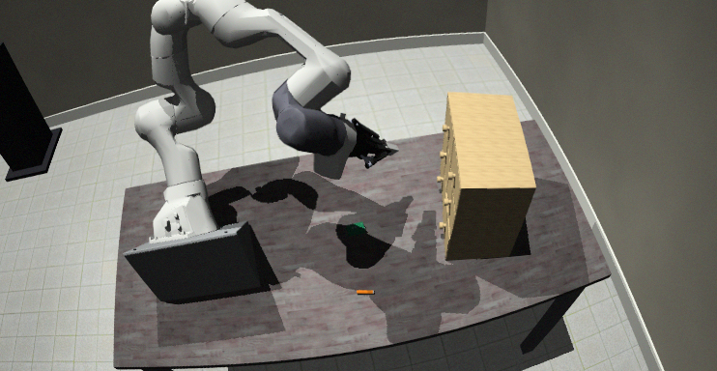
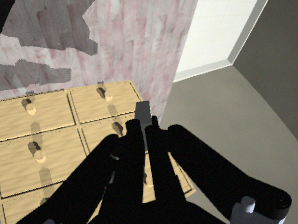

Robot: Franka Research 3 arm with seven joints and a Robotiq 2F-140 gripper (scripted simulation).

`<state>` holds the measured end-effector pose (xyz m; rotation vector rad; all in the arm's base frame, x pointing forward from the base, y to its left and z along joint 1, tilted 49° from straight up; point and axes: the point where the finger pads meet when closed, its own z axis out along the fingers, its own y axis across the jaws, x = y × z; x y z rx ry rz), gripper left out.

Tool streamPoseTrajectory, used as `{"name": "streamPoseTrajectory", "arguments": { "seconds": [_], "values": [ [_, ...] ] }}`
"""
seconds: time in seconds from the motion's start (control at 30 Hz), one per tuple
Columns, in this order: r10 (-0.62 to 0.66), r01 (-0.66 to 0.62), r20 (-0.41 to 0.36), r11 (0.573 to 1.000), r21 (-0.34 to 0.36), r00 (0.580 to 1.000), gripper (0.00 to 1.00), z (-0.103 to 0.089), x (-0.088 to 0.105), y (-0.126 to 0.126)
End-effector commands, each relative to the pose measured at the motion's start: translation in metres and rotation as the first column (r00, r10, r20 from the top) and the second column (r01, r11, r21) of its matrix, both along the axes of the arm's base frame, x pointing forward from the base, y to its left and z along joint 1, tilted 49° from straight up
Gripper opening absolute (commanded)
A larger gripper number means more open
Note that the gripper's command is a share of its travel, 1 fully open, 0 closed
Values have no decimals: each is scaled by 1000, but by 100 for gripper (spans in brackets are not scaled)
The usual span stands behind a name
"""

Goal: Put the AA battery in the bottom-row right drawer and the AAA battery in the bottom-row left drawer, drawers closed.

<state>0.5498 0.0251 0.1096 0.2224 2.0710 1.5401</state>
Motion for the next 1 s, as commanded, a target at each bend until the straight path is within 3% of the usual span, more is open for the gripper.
{"name": "streamPoseTrajectory", "arguments": {
  "seconds": [0.0, 0.4, 0.43, 0.97],
  "values": [
    [2, -2, -26, 1000, 18, 1000, 0, 1, -1, 1],
    [2, -2, -26, 1000, 18, 1000, 0, 1, -1, 1],
    [90, -90, -96, 996, 2, 991, 0, 0, -15, -2],
    [90, -90, -96, 996, 2, 991, 0, 0, -15, -2]
  ]
}}
